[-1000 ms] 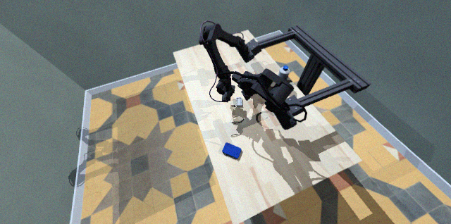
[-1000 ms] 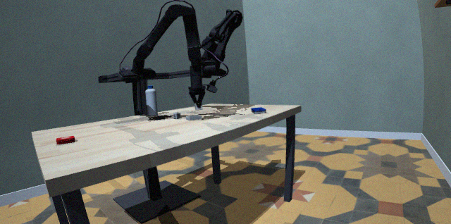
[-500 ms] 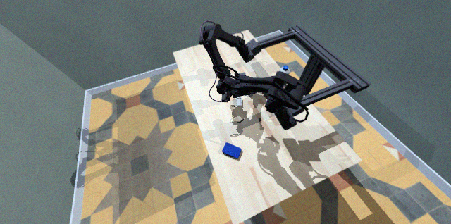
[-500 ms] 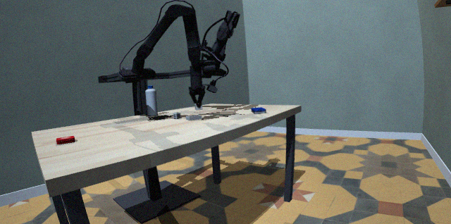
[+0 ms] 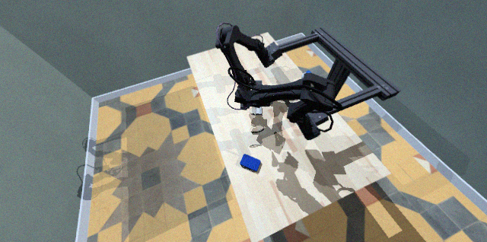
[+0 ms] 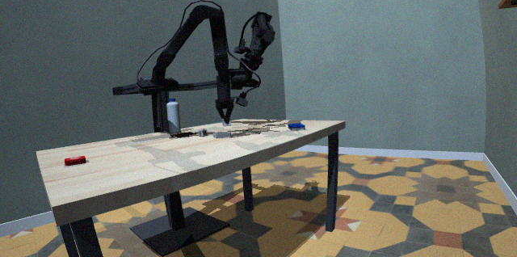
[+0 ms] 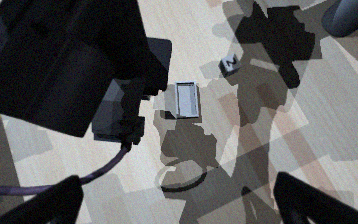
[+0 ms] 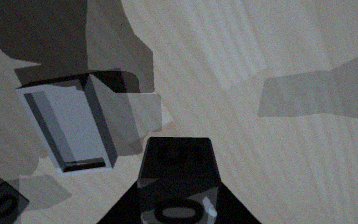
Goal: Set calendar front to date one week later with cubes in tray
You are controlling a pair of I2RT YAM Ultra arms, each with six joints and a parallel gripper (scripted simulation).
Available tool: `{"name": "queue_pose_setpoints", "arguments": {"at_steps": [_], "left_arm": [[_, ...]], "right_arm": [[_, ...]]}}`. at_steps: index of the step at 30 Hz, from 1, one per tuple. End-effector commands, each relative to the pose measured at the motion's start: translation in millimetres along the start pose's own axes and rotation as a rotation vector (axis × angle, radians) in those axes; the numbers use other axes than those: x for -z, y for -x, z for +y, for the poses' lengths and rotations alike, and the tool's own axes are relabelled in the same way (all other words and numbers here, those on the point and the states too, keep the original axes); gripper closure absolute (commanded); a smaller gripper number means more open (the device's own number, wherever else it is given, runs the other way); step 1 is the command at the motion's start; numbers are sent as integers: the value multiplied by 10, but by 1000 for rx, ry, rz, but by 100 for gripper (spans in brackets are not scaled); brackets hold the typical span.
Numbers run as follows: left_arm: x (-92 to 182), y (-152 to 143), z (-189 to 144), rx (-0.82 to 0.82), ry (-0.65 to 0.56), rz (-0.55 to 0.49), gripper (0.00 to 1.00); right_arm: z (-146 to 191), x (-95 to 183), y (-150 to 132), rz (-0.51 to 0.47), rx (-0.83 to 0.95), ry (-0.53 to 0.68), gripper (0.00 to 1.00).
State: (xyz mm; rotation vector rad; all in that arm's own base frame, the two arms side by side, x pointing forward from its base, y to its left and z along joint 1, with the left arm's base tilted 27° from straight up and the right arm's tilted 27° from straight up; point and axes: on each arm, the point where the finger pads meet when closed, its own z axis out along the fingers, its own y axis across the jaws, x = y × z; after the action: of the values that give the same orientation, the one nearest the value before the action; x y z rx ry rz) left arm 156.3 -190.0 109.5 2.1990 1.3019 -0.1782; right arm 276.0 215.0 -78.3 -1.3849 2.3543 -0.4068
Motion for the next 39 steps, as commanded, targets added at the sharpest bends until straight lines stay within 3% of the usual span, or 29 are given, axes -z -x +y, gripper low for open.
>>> {"name": "queue_pose_setpoints", "arguments": {"at_steps": [1,15,30,39], "left_arm": [[61,77,-22,-38,-19,-37,0],[56,79,-30,-39,-22,-37,0],[56,79,-30,-39,-22,-37,0],[56,79,-30,-39,-22,-37,0]], "right_arm": [[225,82,-17,-22,31,-10,74],[790,-49,-240,-20,183,16,74],[772,-224,-309,12,180,18,74],[802,-336,-207,12,179,22,74]]}}
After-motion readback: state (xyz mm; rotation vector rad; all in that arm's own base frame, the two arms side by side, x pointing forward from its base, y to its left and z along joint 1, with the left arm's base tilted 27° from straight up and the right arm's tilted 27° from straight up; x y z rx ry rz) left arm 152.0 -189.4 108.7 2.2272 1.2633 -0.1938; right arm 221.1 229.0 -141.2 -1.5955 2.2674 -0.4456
